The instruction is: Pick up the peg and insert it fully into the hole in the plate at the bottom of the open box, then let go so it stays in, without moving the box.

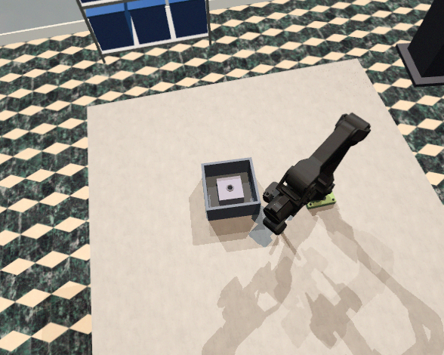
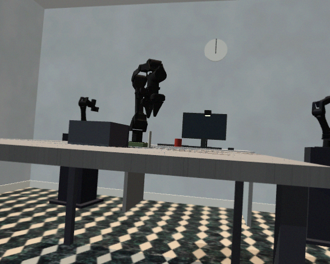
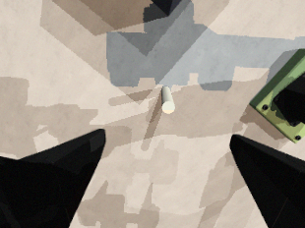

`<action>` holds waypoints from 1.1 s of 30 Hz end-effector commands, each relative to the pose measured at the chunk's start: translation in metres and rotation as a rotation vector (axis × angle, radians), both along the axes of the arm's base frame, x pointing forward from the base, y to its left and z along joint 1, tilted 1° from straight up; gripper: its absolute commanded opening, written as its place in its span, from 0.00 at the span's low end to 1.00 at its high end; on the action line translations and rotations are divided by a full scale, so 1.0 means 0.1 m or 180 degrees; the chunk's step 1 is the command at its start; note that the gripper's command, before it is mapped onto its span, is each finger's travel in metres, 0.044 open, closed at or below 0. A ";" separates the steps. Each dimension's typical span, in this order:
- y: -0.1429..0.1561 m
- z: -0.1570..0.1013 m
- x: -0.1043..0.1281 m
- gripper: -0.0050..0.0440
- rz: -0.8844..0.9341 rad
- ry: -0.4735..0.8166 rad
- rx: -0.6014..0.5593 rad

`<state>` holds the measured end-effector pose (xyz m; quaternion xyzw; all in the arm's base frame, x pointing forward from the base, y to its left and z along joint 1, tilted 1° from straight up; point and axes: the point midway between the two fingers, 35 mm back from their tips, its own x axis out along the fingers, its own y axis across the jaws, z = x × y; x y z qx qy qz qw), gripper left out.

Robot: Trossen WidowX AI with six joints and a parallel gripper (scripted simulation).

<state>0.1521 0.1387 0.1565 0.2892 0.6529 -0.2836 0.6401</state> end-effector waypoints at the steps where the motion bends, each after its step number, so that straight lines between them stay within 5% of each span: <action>1: -0.02 -0.02 -0.03 1.00 0.0046 0.0001 -0.0039; 5: -0.02 -0.34 -0.03 1.00 0.0046 0.0001 -0.0039; 33: -0.01 -0.72 -0.03 1.00 0.0046 0.0001 -0.0039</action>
